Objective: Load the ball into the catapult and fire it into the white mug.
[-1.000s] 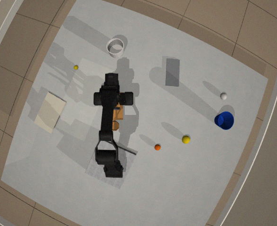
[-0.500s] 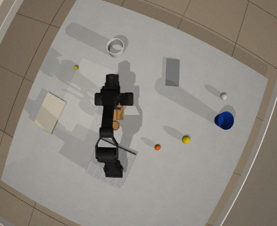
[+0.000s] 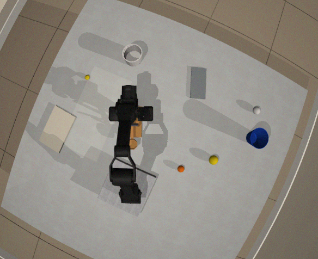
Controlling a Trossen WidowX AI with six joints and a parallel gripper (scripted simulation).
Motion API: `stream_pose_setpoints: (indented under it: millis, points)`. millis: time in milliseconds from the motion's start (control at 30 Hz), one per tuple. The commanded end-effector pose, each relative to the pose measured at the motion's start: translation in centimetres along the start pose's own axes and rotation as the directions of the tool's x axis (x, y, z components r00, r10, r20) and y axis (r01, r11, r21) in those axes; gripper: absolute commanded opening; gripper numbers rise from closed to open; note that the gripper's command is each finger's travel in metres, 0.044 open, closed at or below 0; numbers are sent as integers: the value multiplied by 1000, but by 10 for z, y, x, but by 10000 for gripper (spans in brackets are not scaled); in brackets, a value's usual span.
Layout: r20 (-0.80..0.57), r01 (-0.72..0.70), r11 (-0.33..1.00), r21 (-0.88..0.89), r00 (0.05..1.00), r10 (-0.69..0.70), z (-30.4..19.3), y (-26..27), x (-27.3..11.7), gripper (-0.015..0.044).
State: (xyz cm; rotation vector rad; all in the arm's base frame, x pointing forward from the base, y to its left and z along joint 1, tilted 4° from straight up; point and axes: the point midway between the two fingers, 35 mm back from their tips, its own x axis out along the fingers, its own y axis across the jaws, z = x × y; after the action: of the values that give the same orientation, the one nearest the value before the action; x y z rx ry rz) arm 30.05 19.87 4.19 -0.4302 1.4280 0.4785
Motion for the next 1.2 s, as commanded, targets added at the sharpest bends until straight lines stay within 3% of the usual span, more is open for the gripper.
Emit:
stream_pose_setpoints:
  millis: [0, 233, 333, 433, 500, 800, 967, 1167]
  points:
    - [2, 0, 1000, 0, 1000, 0, 0, 0, -1, 184]
    - [2, 0, 1000, 0, 1000, 0, 1, 0, -3, 368]
    - [1, 0, 1000, 0, 1000, 0, 4, 0, -41, 440]
    - [0, 0, 1000, 0, 1000, 0, 2, 0, -89, 440]
    - [0, 0, 1000, 0, 1000, 0, 0, 0, -100, 440]
    - [1, -1, 1000, 2, 1000, 1, -2, 0, -97, 440]
    - [1, -1, 1000, 2, 1000, 1, -2, 0, -52, 440]
    - [1, -1, 1000, 2, 1000, 1, -2, 0, -48, 440]
